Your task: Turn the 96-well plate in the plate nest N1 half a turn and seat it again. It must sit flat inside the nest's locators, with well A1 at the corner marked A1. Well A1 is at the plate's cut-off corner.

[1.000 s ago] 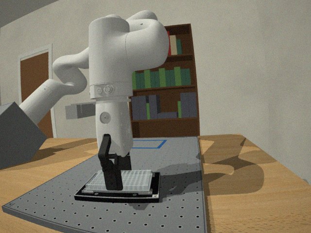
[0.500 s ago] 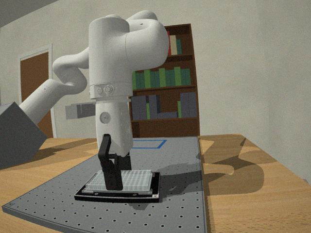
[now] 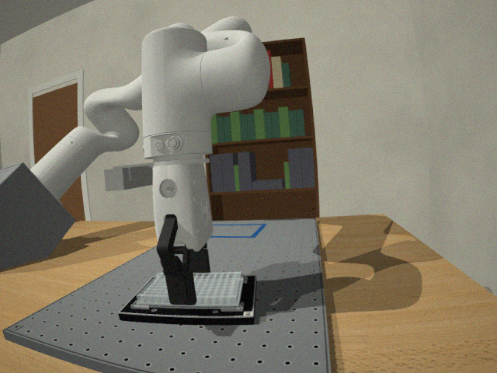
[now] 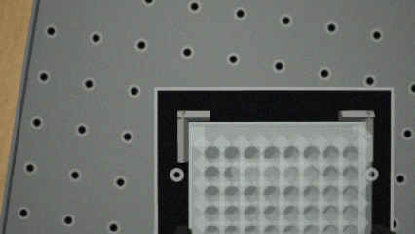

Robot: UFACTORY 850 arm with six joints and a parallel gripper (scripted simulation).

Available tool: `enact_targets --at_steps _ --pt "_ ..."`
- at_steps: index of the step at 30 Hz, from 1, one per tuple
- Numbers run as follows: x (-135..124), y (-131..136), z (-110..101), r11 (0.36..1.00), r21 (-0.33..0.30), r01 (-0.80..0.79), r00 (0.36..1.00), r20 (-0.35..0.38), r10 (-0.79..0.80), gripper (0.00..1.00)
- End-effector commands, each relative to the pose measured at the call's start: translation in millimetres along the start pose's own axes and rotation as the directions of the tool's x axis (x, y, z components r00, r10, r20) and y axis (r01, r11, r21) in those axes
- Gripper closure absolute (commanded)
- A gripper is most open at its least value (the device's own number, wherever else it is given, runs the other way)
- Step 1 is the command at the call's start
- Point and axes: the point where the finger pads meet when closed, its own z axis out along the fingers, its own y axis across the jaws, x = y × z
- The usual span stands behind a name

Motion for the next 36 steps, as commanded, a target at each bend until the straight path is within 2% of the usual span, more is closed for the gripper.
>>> enact_targets --at_steps 1,36 --pt "-0.7 -0.4 -0.9 1.0 0.001 0.001 1.0 0.001 -0.001 1.0" --pt "-0.7 -0.4 -21.0 1.0 0.001 0.001 1.0 0.001 -0.001 1.0"
